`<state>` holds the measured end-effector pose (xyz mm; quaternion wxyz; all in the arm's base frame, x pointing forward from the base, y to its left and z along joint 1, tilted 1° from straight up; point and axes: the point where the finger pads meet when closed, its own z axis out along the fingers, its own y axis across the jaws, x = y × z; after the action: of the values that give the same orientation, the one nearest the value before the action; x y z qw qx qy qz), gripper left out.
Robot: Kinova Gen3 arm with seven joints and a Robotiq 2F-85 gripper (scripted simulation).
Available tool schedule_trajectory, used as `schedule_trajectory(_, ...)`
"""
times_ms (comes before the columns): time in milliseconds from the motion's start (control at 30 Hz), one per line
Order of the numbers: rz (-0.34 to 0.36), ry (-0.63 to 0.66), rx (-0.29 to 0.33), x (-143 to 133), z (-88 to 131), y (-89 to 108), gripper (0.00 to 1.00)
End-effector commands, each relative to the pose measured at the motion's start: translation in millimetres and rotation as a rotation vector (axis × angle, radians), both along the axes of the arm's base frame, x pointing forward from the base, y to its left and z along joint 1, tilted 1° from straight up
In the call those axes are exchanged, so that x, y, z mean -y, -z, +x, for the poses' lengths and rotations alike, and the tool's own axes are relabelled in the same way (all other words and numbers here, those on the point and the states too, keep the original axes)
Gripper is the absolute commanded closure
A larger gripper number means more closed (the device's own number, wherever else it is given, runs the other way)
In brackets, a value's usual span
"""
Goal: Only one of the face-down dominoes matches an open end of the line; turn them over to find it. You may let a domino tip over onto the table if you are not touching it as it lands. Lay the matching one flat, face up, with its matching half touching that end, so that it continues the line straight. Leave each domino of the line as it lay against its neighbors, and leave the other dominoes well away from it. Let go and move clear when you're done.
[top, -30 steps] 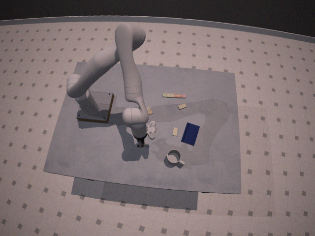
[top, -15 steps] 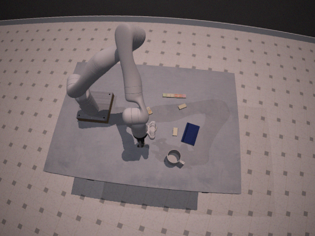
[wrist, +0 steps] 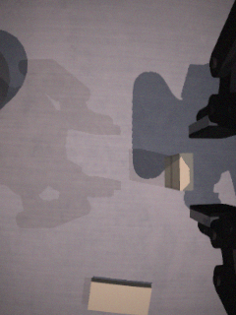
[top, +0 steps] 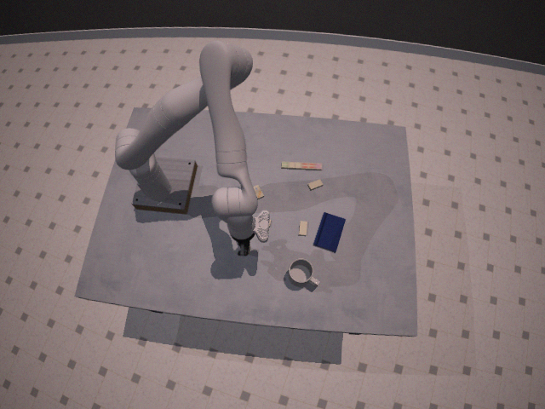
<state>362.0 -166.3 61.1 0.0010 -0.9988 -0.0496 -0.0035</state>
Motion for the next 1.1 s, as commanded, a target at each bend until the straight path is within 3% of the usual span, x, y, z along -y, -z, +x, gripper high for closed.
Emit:
schedule_trajectory(0, 0.000, 0.000, 0.002, 0.1, 0.5, 1.8, 0.53)
schedule_trajectory(1067, 0.000, 0.000, 0.002, -0.3, 1.3, 25.1, 0.53)
